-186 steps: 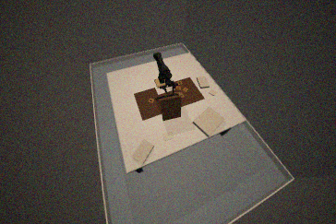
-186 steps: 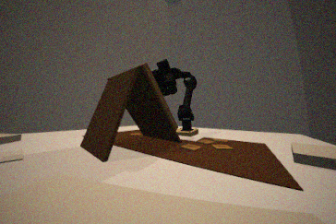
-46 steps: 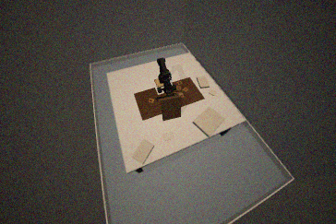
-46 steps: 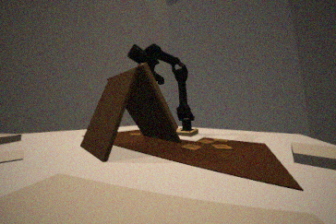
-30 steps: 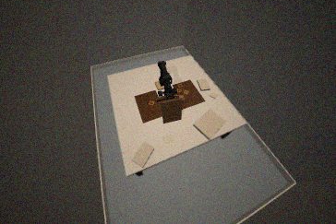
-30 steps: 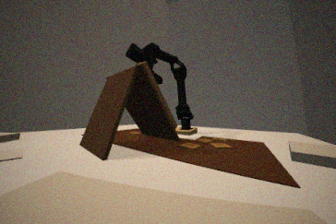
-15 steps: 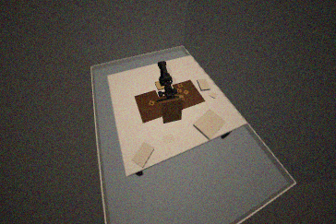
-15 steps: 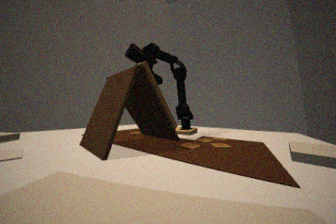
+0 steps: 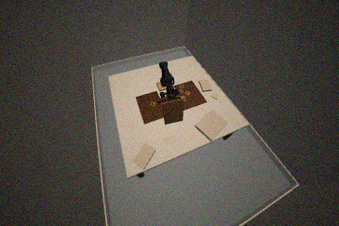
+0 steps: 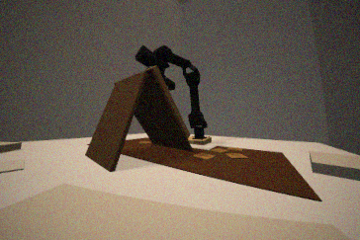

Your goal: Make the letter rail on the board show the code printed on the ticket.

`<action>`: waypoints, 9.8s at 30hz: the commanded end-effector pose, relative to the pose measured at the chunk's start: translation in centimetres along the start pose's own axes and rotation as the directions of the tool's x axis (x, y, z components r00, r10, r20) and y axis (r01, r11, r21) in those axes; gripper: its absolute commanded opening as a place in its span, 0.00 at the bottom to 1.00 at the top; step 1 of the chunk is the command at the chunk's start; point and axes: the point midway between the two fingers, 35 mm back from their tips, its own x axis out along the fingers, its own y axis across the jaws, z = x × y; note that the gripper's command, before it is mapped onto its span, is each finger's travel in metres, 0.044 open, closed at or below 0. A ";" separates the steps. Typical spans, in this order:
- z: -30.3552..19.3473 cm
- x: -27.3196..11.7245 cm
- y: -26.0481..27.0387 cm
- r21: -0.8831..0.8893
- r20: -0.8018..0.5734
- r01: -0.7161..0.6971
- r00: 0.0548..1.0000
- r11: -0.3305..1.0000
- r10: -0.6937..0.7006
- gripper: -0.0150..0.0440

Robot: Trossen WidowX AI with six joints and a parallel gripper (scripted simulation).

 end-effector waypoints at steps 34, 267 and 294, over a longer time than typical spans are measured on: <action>-0.6 -0.5 0.7 0.005 -0.004 0.000 1.000 1.000 0.000 0.25; -12.9 15.2 -17.2 0.832 -0.186 0.148 0.982 -0.535 -0.018 0.77; -12.6 14.1 -17.1 0.832 -0.186 0.148 0.982 -0.535 -0.018 0.25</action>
